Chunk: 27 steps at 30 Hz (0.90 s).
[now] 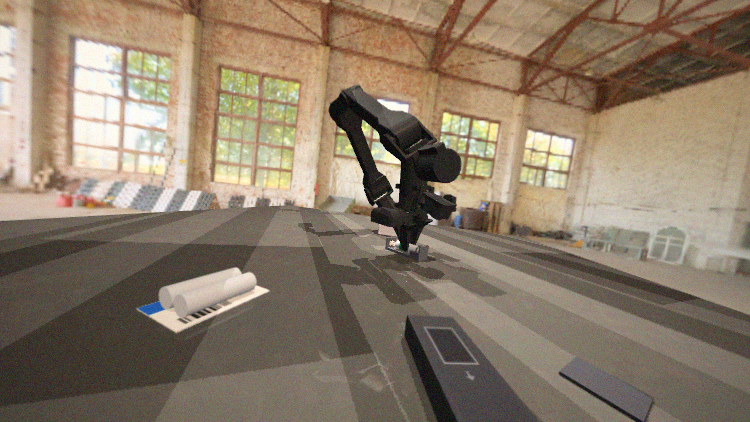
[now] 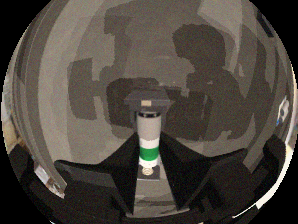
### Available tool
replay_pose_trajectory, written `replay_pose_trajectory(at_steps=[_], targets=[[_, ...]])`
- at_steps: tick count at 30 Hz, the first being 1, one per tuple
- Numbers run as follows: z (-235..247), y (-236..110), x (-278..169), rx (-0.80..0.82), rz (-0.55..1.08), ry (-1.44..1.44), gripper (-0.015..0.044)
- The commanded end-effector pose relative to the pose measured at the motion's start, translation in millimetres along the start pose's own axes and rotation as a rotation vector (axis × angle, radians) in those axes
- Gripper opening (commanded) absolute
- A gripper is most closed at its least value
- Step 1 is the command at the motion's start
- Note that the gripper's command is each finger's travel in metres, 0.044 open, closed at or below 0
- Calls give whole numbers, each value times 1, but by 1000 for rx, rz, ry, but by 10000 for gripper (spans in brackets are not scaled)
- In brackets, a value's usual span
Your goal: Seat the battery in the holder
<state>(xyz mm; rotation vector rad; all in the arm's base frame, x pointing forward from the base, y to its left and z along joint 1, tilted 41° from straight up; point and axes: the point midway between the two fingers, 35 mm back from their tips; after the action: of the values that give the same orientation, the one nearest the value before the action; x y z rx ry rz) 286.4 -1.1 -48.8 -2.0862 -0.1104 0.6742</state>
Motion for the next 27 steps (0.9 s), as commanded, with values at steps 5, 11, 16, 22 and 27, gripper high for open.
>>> replay_pose_trajectory(at_steps=[5, 11, 16, 22, 27], targets=[[1, 2, 1, -1, 4, 0, 59], [1, 2, 1, -1, 4, 0, 112], [1, 0, 1, -1, 4, 0, 161], [3, -12, 0, 0, 2, -2, 161], [3, -14, -1, 0, 1, -2, 161]])
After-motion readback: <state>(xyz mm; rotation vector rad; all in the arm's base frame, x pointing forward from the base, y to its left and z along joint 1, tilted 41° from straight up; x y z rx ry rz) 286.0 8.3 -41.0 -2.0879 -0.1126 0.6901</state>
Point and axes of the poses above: the point midway between the two fingers, 35 mm back from their tips, its own y axis out along the fingers, its own z axis across the jaws, x = y × z, and after that the axes turned 13 degrees about y, right-handed
